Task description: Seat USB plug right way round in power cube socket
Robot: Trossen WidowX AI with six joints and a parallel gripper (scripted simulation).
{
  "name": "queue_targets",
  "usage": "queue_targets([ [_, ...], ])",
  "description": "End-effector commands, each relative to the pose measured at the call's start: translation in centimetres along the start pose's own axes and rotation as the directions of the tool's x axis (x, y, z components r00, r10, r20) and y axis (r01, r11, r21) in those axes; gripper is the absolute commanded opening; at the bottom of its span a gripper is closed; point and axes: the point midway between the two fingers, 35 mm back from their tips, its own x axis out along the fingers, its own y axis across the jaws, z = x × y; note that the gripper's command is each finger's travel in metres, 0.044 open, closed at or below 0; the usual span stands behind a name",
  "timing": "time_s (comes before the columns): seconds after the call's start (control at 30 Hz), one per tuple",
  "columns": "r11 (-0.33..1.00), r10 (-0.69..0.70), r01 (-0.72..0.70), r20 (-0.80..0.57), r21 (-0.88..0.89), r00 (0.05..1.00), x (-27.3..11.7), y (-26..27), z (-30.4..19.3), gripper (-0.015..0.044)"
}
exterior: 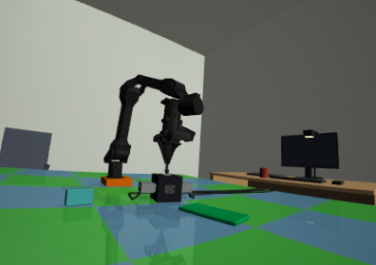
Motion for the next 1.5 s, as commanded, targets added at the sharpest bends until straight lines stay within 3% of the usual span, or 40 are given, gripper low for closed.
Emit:
queue_targets([
  [0.0, 1.0, -0.004, 0.004, -0.003, -0.004, 1.0, 0.08, -0.08, -0.02, 0.0],
  [1.47, 1.0, -0.004, 0.004, -0.003, -0.004, 1.0, 0.6, -0.08, -0.01, 0.0],
])
